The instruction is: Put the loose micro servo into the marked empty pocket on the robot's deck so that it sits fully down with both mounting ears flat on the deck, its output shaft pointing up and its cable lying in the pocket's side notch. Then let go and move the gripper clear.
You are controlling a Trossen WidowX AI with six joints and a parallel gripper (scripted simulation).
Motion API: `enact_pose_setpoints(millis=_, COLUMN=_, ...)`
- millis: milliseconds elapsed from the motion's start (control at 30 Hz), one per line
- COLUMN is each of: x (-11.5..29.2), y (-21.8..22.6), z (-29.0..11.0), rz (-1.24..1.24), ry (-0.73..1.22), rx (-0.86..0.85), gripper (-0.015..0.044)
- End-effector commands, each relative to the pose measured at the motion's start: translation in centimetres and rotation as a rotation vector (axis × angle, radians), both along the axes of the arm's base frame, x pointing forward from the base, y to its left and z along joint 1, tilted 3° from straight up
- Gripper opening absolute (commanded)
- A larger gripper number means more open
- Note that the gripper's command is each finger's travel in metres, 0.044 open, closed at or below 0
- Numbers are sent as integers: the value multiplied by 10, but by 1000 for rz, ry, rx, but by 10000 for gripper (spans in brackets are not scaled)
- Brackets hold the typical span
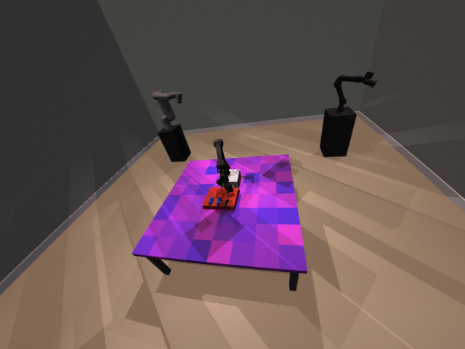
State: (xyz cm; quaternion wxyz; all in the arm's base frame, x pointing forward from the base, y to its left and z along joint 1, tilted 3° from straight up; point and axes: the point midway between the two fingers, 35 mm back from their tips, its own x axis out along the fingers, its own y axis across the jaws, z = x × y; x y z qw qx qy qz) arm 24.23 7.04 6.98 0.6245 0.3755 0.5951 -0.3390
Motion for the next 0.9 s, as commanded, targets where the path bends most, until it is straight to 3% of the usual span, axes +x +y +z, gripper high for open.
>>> enact_pose_setpoints(millis=0, x=1, y=0, z=0, rz=169, ry=-9, rx=-13, gripper=0)
enact_pose_setpoints(millis=867, x=1, y=0, z=0, rz=1042, ry=-28, rx=-69, gripper=0)
